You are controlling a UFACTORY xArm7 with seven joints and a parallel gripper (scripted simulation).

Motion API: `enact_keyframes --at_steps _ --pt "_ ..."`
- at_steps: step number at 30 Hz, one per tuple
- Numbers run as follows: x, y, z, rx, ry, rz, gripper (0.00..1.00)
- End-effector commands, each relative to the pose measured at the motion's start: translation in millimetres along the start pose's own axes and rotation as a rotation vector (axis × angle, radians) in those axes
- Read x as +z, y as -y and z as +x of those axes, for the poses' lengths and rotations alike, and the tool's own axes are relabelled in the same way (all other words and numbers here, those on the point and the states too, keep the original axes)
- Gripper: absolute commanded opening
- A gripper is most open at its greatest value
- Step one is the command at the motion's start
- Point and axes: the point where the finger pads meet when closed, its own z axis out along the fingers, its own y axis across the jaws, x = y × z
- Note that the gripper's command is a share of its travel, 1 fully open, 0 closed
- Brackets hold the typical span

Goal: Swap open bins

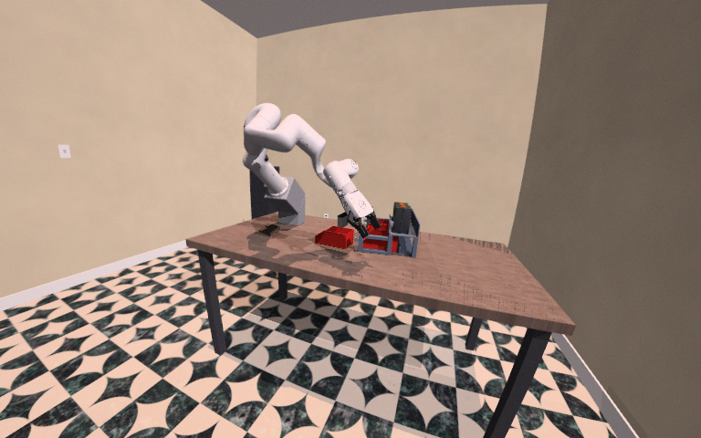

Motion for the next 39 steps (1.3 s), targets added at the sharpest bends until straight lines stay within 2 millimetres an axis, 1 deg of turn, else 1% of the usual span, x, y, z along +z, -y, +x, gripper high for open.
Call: enact_keyframes --at_steps 1,4,8,12,16,18,24,25,30,31,33,35,39 --pt "-2 -8 -3 -0.003 -0.001 0.002 1.0" --pt "-5 -20 -2 -0.01 -0.011 0.01 1.0" --pt "-11 -43 2 -0.022 -0.032 0.022 1.0" --pt "-20 -71 9 -0.041 -0.066 0.034 1.0" --pt "-33 -103 21 -0.066 -0.115 0.044 1.0" --pt "-33 -103 21 -0.066 -0.115 0.044 1.0" --pt "-60 -157 50 -0.119 -0.216 0.05 1.0" --pt "-60 -157 50 -0.119 -0.216 0.05 1.0" --pt "-90 -200 81 -0.178 -0.32 0.045 1.0" --pt "-90 -200 81 -0.178 -0.32 0.045 1.0" --pt "-103 -216 94 -0.204 -0.364 0.04 1.0" --pt "-103 -216 94 -0.204 -0.364 0.04 1.0" --pt "-129 -245 120 -0.259 -0.451 0.028 1.0"
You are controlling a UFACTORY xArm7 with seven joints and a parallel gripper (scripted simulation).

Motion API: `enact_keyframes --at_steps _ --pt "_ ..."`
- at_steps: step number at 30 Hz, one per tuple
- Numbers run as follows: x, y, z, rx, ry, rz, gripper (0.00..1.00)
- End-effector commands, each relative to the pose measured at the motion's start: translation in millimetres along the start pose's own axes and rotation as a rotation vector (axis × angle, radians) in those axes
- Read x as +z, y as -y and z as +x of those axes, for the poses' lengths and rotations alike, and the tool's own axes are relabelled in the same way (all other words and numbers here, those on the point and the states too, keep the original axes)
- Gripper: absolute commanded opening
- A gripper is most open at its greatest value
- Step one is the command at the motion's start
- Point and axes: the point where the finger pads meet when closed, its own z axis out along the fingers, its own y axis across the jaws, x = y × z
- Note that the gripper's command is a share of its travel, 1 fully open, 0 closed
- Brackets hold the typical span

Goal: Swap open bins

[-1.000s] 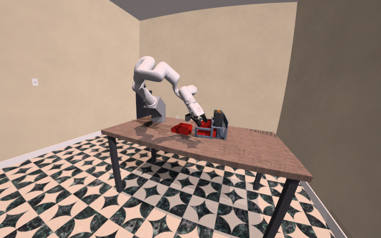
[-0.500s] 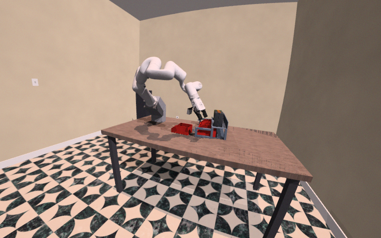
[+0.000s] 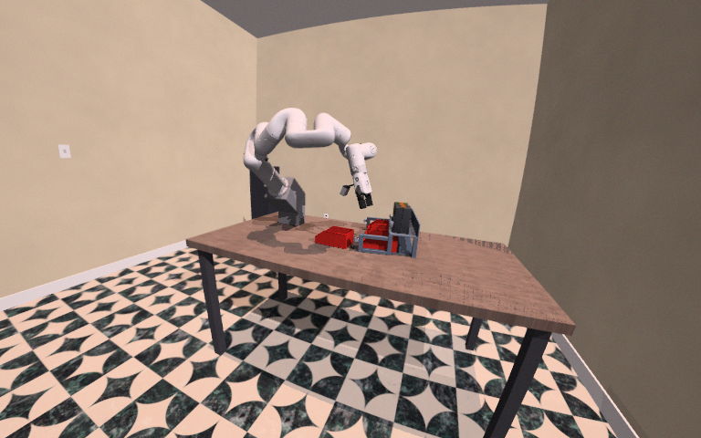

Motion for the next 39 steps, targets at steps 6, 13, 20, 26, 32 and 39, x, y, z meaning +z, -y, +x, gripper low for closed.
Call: enact_keyframes --at_steps 6,13,20,26,32,39 --pt "-41 -68 58 -0.131 -0.184 -0.028 1.0" --pt "-57 -89 82 -0.185 -0.252 -0.042 1.0" --pt "-69 -103 99 -0.226 -0.301 -0.054 1.0" --pt "-71 -105 102 -0.233 -0.31 -0.056 1.0" --pt "-71 -105 102 -0.233 -0.31 -0.056 1.0" --pt "-71 -105 102 -0.233 -0.31 -0.056 1.0"
